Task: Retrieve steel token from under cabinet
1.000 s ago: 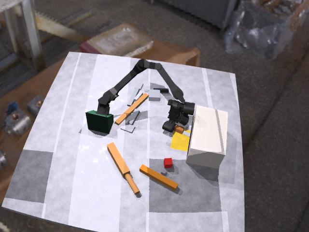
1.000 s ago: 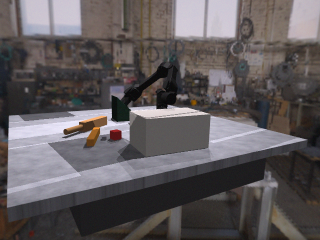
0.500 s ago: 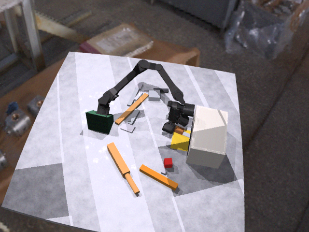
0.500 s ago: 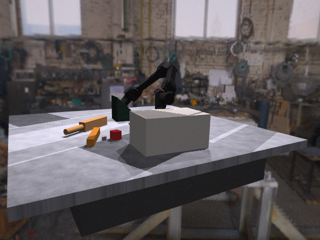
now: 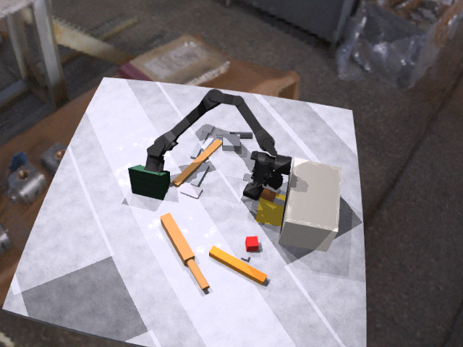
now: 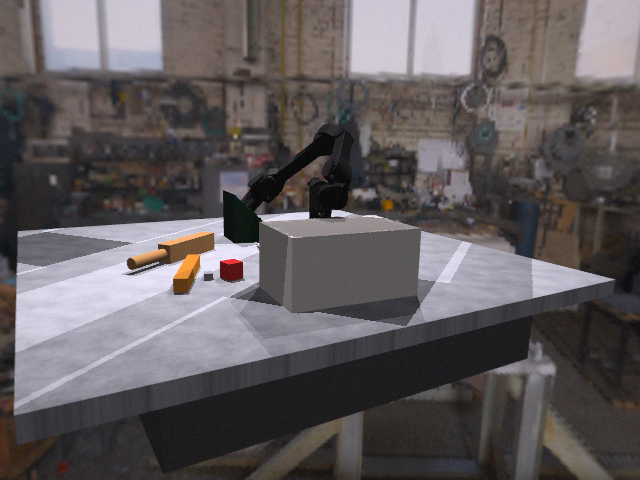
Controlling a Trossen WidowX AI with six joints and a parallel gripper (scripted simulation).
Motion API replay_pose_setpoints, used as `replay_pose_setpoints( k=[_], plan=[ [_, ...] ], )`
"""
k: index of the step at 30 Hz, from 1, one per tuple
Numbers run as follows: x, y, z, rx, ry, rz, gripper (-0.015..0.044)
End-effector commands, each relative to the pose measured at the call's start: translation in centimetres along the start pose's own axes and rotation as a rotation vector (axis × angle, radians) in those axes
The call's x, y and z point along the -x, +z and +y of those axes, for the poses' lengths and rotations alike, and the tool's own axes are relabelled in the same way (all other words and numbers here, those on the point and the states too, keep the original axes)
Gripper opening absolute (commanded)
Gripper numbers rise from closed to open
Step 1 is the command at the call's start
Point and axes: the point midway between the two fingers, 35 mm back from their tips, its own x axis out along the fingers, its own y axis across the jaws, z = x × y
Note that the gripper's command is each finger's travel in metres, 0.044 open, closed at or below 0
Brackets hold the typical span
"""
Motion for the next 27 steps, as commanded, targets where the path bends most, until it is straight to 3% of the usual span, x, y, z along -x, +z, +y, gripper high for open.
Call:
replay_pose_setpoints(
  k=[1,27],
  plan=[
    [-0.1,-0.1,-0.5,-0.001,-0.013,-0.003,0.0],
    [-0.1,-2.6,-0.2,-0.002,-0.013,-0.002,0.0]
  ],
)
